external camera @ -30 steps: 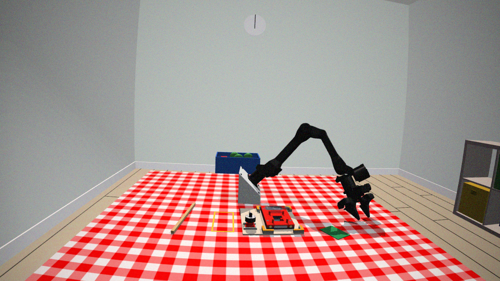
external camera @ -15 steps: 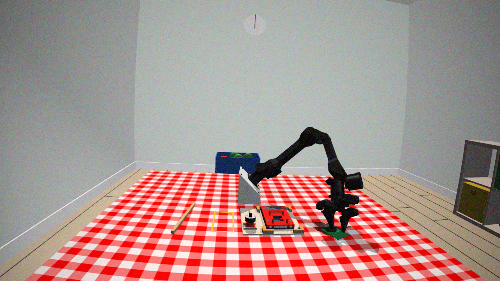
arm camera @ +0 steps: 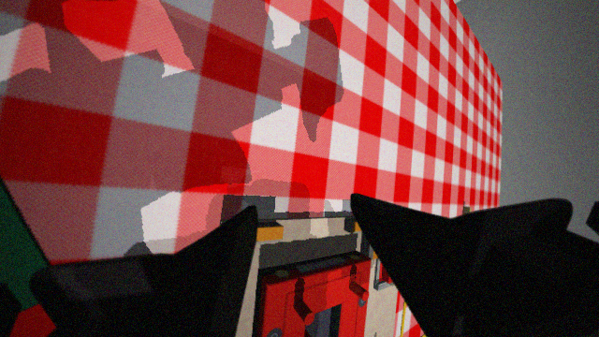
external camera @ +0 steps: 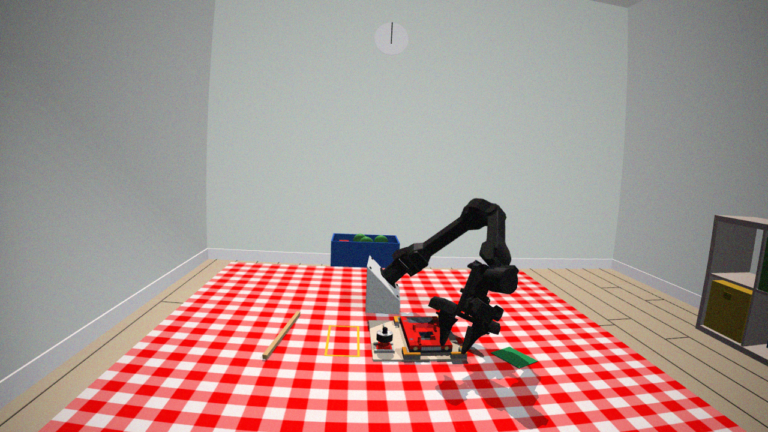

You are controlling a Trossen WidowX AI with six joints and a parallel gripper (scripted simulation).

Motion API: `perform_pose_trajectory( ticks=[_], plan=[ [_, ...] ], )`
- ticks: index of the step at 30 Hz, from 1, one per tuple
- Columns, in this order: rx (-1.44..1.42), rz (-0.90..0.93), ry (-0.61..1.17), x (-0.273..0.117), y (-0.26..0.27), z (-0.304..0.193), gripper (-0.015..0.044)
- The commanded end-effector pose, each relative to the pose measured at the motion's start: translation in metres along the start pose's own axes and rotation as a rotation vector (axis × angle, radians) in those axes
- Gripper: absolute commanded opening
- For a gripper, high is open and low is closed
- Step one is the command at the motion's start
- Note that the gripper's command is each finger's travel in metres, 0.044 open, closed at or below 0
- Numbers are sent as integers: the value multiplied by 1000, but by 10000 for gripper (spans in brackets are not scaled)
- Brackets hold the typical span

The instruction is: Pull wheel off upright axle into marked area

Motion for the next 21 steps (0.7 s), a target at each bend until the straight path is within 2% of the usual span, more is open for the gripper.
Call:
perform_pose_trajectory(
  ticks=[1,11,17,21],
  plan=[
    [25,21,108,4,-39,-10,300],
    [164,199,309,-7,-134,-46,300],
    [280,360,333,-24,-179,-68,300],
    [294,379,331,-26,-183,-70,300]
  ],
)
Point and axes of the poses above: the point midway between the two fingers, 35 mm back from their tips, its own x axis out along the fingers, its own y axis across the jaws, z = x × y, the point moved 3 cm from there along -x, back along the fingers, and after that the axes turned 8 degrees about x, right-handed, at the moved point
